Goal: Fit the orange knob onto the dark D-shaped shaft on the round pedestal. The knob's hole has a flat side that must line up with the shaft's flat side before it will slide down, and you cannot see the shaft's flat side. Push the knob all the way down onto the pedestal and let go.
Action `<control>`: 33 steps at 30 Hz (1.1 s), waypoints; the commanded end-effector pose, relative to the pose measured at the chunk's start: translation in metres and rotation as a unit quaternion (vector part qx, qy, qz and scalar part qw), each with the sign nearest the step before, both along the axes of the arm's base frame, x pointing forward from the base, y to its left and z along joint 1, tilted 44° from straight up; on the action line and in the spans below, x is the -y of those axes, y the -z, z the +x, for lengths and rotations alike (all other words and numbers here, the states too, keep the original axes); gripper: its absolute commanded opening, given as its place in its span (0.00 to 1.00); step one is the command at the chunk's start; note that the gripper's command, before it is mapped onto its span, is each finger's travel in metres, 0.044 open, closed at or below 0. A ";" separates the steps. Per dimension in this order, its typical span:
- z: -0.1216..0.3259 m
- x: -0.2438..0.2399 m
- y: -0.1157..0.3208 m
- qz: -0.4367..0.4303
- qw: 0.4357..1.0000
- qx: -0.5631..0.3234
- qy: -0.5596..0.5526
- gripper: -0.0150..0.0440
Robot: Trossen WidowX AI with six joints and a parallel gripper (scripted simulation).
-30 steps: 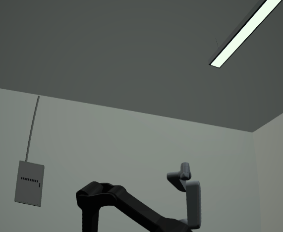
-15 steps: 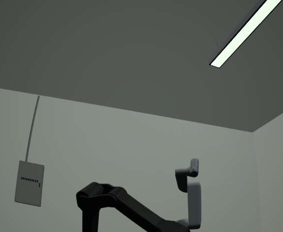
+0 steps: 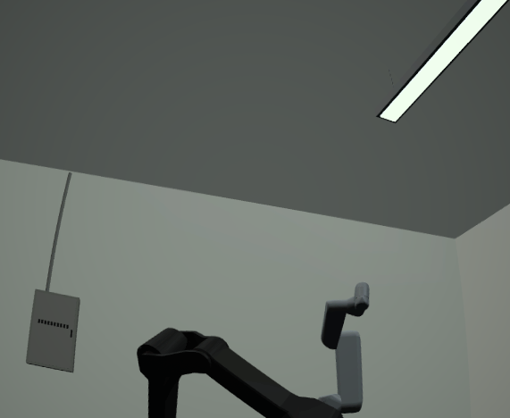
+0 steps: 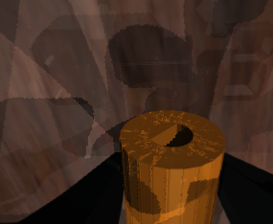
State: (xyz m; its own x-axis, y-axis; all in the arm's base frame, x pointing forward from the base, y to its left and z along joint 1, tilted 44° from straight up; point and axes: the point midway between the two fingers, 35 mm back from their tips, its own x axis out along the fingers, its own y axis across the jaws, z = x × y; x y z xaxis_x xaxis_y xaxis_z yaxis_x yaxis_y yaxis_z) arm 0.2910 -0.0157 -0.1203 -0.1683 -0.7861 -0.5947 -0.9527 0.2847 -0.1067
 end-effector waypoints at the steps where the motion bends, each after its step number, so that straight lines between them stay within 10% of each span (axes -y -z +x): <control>1: 0.000 0.000 -0.001 0.006 1.000 0.002 -0.002 0.56; 33: -0.007 0.011 -0.034 0.268 0.960 0.078 -0.030 0.56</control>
